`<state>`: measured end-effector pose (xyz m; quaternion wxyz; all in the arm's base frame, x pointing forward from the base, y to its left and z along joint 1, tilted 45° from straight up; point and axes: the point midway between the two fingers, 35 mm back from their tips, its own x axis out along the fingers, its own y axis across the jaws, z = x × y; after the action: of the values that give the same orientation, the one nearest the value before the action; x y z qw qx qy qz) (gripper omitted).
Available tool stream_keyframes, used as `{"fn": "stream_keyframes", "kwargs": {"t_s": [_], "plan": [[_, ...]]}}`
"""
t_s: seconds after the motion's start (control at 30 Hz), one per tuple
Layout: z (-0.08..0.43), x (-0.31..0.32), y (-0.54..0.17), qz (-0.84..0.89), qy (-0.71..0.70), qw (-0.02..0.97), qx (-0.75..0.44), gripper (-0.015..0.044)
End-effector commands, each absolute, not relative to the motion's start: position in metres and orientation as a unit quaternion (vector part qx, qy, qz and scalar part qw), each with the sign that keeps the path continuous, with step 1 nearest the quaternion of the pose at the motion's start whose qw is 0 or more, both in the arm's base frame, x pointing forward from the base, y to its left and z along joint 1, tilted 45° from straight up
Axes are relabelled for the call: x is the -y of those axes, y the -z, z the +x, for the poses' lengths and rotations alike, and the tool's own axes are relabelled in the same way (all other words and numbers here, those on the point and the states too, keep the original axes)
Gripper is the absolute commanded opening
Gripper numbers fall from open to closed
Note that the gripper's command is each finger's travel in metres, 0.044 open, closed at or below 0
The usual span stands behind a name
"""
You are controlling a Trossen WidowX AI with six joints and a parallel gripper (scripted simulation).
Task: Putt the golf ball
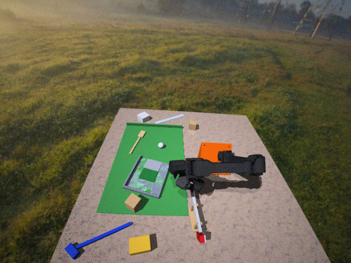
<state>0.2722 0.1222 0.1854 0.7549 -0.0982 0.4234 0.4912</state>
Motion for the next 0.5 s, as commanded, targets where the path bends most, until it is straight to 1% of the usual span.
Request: {"fn": "stream_keyframes", "kwargs": {"t_s": [0.0, 0.13, 0.47], "plan": [[0.2258, -0.1271, -0.1791, -0.192, -0.682, 0.676, -0.205, 0.0440], [0.2202, -0.1284, -0.1808, -0.222, -0.702, 0.662, -0.141, 0.0440], [0.2194, -0.1293, -0.1818, -0.223, -0.703, 0.661, -0.138, 0.0440]]}}
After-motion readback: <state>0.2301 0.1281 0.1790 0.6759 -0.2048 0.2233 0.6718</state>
